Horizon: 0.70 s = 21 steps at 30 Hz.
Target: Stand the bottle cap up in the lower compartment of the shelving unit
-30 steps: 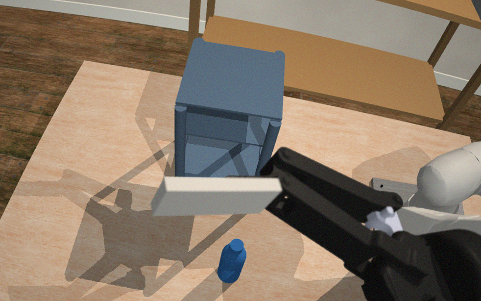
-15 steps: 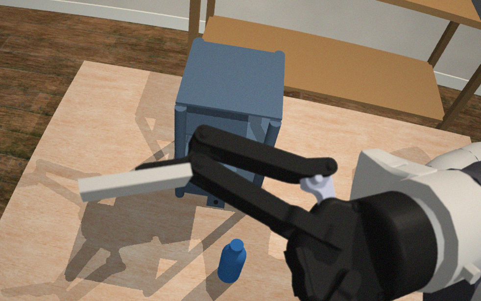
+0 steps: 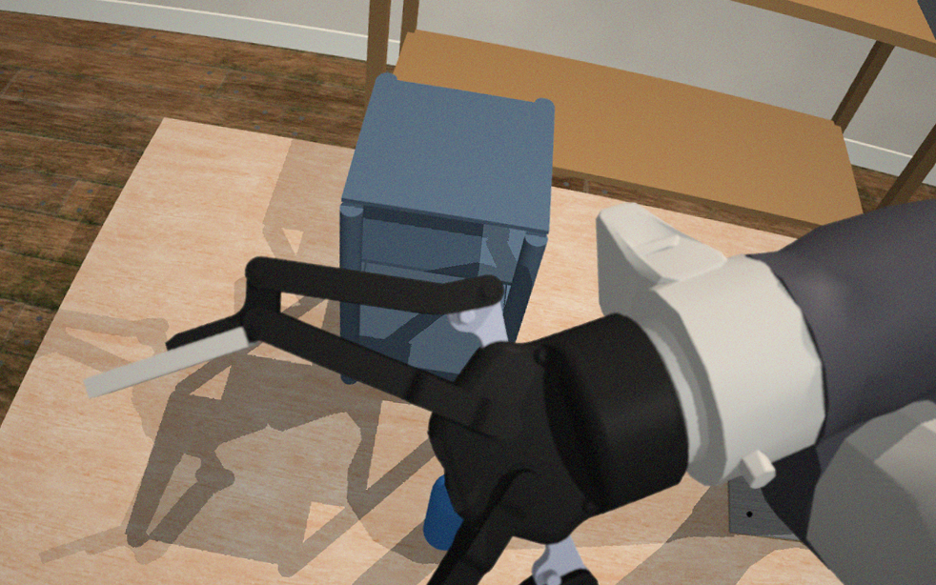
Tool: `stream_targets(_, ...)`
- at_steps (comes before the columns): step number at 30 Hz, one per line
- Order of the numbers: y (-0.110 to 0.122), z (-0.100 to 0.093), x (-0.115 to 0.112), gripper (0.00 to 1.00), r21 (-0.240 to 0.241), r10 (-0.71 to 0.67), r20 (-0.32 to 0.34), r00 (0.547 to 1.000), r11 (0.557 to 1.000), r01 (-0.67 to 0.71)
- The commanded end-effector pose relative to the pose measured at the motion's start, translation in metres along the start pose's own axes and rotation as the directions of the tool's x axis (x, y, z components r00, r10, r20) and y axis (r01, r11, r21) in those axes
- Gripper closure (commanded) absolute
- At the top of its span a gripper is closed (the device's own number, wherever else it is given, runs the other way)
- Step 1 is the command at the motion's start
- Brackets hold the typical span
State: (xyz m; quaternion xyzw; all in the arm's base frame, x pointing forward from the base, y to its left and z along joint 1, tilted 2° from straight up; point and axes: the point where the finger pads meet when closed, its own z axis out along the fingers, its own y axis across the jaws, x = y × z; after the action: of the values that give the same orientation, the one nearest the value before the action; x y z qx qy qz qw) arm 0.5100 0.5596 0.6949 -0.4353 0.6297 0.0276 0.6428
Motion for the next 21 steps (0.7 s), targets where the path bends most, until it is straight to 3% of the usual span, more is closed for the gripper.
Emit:
stream_targets(1,0.009,0.006,0.017,0.0,-0.057,-0.098,-0.051,0.994,0.994,0.095)
stream_targets(2,0.01,0.009,0.036,0.0,-0.09,-0.134,-0.091,0.987,0.988,0.126)
stream_targets(16,0.018,0.007,0.154,0.0,-0.323,-0.331,-0.288,0.899,0.917,0.234)
stream_targets(18,0.018,0.007,0.154,0.0,-0.323,-0.331,-0.288,0.899,0.917,0.234)
stream_targets(19,0.02,0.003,0.176,0.0,-0.369,-0.364,-0.315,0.877,0.898,0.24)
stream_targets(21,0.021,-0.001,0.195,0.0,-0.408,-0.39,-0.335,0.858,0.881,0.242)
